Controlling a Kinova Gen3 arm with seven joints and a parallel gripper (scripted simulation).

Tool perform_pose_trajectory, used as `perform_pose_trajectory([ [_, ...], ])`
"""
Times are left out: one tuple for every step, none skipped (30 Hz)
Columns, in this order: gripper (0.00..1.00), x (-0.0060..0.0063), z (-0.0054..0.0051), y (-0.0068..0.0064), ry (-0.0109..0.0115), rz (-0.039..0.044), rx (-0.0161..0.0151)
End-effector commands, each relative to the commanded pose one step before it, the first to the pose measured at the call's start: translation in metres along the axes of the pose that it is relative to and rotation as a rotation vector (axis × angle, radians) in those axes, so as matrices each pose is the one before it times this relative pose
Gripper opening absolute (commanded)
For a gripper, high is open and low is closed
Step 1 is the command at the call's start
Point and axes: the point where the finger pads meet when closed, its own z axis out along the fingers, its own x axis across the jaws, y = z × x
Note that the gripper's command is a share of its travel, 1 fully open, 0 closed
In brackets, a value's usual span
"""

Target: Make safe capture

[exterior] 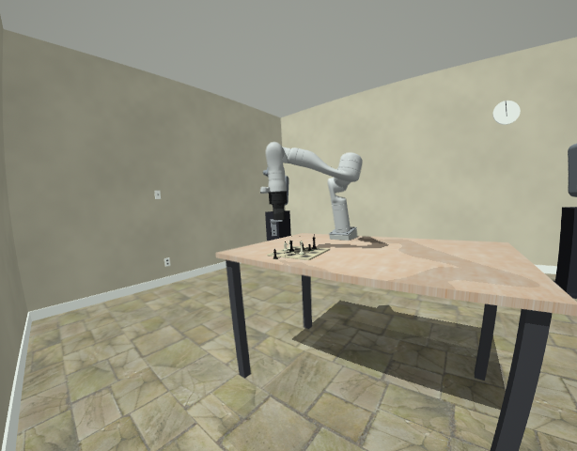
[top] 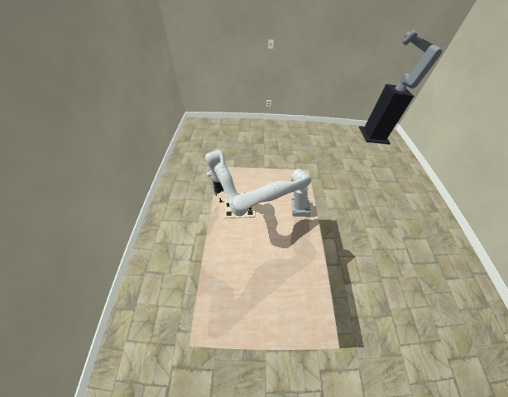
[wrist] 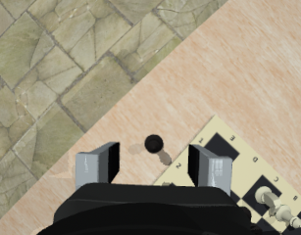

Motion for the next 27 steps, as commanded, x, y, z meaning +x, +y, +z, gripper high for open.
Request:
perform_pose_trajectory([
  [1.0,-0.00022,-0.00101,-0.00034,-0.00152,0.00017,0.00123],
  [1.0,0.0,0.0,0.0,0.0,0.0,0.0],
  [1.0,0.0,0.0,0.0,0.0,0.0,0.0],
  [1.0,0.0,0.0,0.0,0.0,0.0,0.0],
  [1.0,0.0,0.0,0.0,0.0,0.0,0.0],
  [1.0,0.0,0.0,0.0,0.0,0.0,0.0],
  [1.0,0.0,0.0,0.0,0.0,0.0,0.0],
  [1.0,0.0,0.0,0.0,0.0,0.0,0.0],
  [1.0,0.0,0.0,0.0,0.0,0.0,0.0],
  [1.0,0.0,0.0,0.0,0.0,0.0,0.0],
  [1.0,0.0,0.0,0.0,0.0,0.0,0.0],
  [1.0,0.0,0.0,0.0,0.0,0.0,0.0],
  [1.0,0.00005,-0.00007,0.00025,0.00006,0.00009,0.00004],
  [1.0,0.00033,-0.00042,0.00155,0.00036,0.00057,0.00023],
  [1.0,0.00078,-0.00099,0.00367,0.0008,0.00135,0.00051],
  [1.0,0.00134,-0.00163,0.00618,0.00117,0.00227,0.00076],
  [1.0,0.00195,-0.00223,0.00871,0.00128,0.00318,0.00088],
  [1.0,0.00256,-0.00268,0.01096,0.00104,0.00396,0.00077],
  [1.0,0.00309,-0.00292,0.01269,0.00042,0.00453,0.00041],
  [1.0,0.00349,-0.00293,0.01371,-0.00043,0.0048,-0.00015],
  [1.0,0.00369,-0.00271,0.01389,-0.00133,0.00476,-0.0008],
  [1.0,0.00364,-0.00232,0.01319,-0.00205,0.00441,-0.00138],
  [1.0,0.00333,-0.00184,0.01166,-0.00242,0.00379,-0.00173],
  [1.0,0.00277,-0.00134,0.00945,-0.00236,0.003,-0.00176],
  [1.0,0.00203,-0.00088,0.0068,-0.00191,0.00211,-0.00147],
  [1.0,0.0,0.0,0.0,0.0,0.0,0.0],
  [1.0,0.0,0.0,0.0,0.0,0.0,0.0],
])
